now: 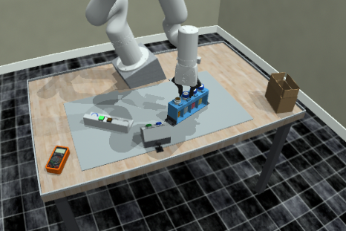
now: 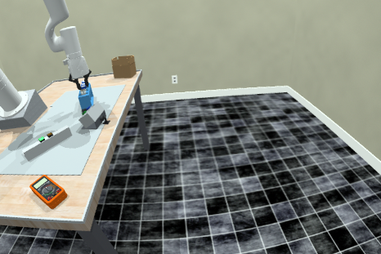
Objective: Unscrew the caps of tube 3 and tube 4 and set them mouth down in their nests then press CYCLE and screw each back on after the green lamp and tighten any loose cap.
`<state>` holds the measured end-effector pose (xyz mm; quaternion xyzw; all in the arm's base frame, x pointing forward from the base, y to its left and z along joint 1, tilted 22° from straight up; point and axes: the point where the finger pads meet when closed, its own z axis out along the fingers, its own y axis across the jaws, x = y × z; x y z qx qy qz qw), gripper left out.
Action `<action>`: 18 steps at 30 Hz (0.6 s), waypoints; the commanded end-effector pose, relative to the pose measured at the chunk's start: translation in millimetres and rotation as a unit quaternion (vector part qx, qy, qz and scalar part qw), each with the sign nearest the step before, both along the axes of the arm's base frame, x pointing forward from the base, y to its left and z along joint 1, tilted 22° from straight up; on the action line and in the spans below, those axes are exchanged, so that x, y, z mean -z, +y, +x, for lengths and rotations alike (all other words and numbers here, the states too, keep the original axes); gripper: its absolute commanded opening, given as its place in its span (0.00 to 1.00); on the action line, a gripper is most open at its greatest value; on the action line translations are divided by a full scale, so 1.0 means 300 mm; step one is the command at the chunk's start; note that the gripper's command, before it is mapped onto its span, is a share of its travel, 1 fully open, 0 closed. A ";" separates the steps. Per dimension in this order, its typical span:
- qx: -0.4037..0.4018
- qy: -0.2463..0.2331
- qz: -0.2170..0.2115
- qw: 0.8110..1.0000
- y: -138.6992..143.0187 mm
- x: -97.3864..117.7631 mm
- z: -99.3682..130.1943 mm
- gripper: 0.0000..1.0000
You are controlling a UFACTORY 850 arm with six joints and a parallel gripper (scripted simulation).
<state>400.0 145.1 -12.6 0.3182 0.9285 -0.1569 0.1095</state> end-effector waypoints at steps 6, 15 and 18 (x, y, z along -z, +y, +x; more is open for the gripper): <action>-0.121 0.073 -0.017 0.990 0.002 -0.002 0.002 0.46; -0.121 0.073 -0.017 0.990 0.002 -0.002 0.002 0.00; -0.121 0.073 -0.017 0.990 0.002 -0.002 0.002 0.00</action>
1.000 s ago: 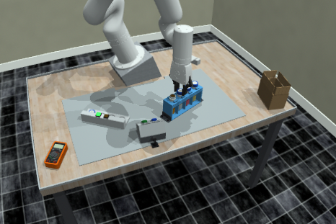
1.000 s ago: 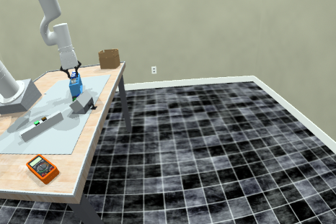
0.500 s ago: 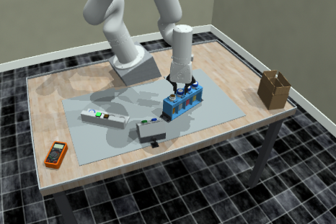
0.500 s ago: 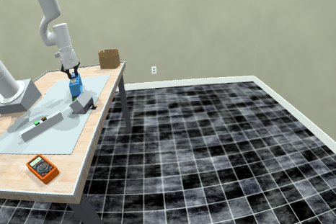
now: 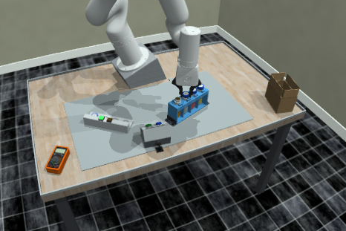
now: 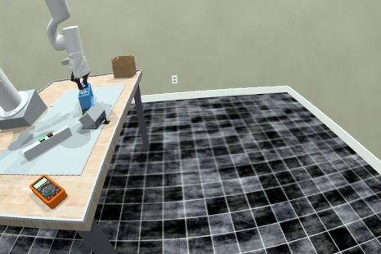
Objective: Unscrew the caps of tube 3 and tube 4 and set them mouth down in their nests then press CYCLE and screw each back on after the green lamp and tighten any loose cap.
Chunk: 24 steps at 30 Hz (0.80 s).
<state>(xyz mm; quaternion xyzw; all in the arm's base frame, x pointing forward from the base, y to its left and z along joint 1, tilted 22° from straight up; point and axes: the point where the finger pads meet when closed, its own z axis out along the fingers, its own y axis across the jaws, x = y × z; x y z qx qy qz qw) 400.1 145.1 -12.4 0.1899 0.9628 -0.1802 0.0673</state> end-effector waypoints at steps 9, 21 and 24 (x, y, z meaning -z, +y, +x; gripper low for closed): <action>0.023 -0.007 0.001 1.000 0.002 -0.001 0.002 0.00; 0.251 -0.099 0.016 0.963 0.002 0.001 0.002 0.00; 0.317 -0.125 0.020 0.940 0.001 0.002 0.002 0.00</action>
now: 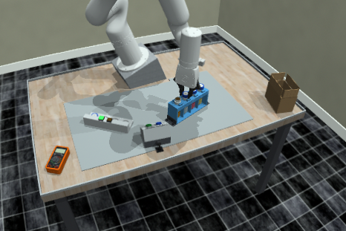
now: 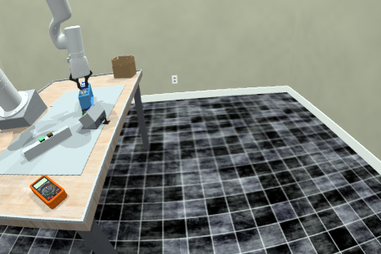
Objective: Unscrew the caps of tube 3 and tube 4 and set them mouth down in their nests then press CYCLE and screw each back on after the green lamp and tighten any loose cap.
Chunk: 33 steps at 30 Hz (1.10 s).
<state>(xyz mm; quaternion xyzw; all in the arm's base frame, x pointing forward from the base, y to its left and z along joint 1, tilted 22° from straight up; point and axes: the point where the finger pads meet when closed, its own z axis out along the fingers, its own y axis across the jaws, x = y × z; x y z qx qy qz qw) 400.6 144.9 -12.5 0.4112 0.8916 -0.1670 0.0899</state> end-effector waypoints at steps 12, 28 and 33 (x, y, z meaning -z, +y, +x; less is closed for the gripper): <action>0.303 -0.139 0.012 0.943 0.001 0.003 0.001 0.00; 0.480 -0.208 0.020 0.852 0.001 0.005 0.001 0.00; 0.480 -0.208 0.020 0.852 0.001 0.005 0.001 0.46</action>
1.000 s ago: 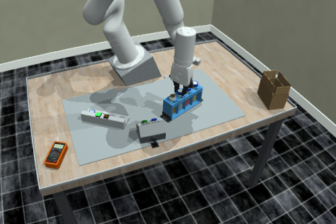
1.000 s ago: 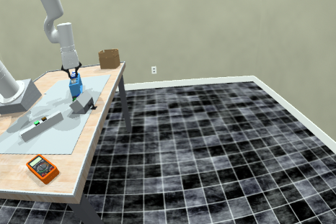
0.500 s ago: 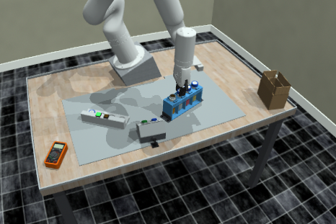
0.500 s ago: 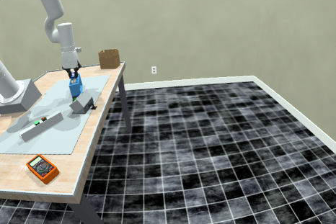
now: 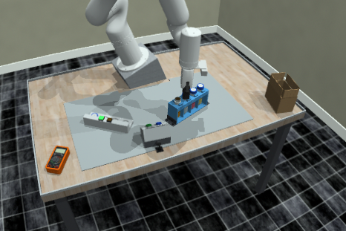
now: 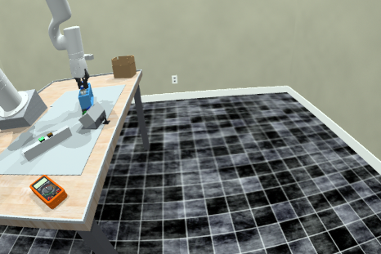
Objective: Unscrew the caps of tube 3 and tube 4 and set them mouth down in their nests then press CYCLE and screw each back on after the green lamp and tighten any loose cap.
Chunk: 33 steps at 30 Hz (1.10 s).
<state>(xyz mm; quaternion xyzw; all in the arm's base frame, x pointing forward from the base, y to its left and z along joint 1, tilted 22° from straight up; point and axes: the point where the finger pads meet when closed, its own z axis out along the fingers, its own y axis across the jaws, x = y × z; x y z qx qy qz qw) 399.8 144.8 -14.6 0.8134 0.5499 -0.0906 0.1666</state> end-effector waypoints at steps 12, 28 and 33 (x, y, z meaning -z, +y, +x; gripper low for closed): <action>-0.018 -0.004 -0.002 1.000 0.001 -0.004 0.003 0.46; -0.291 0.106 -0.016 0.951 0.003 -0.009 0.003 0.46; -0.361 0.134 -0.019 0.923 0.003 -0.009 0.003 0.46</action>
